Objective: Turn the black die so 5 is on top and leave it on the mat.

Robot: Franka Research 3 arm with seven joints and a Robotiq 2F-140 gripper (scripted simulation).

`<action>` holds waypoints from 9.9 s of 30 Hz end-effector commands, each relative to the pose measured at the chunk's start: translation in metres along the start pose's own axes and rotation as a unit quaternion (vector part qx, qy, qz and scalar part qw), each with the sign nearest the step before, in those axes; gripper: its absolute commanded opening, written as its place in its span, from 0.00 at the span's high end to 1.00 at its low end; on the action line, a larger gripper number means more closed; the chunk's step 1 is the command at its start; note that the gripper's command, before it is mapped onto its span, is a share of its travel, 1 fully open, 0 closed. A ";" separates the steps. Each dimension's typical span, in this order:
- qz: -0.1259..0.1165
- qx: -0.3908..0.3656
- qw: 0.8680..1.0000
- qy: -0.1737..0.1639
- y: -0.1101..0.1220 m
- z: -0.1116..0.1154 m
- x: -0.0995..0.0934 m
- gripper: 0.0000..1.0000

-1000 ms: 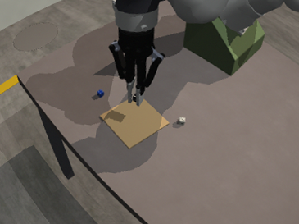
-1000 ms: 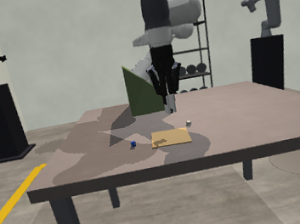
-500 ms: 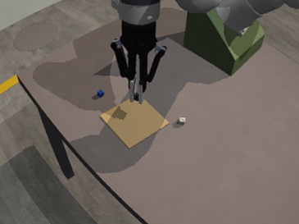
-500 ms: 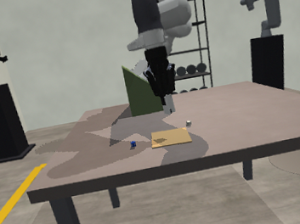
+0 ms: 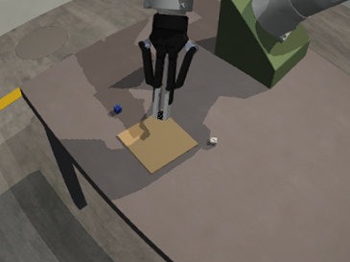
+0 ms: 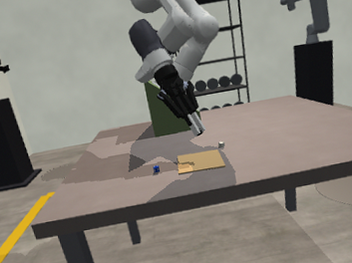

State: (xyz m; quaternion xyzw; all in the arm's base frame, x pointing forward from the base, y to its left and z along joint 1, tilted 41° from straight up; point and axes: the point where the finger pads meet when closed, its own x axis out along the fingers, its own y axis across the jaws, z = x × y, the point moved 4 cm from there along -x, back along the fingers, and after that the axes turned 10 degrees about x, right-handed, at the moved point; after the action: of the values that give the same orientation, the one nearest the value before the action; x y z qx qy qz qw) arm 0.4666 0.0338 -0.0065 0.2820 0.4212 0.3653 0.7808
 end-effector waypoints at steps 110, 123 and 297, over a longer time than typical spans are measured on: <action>0.040 -0.062 0.961 -0.267 -0.033 -0.064 0.066 0.93; 0.040 -0.062 0.961 -0.267 -0.034 -0.068 0.073 0.93; -0.013 -0.059 0.997 -0.044 -0.014 -0.015 -0.026 0.81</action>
State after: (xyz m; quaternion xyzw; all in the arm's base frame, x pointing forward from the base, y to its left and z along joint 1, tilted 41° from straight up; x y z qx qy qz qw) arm 0.4421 0.0057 -0.0191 0.1985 0.3155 0.3893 0.8423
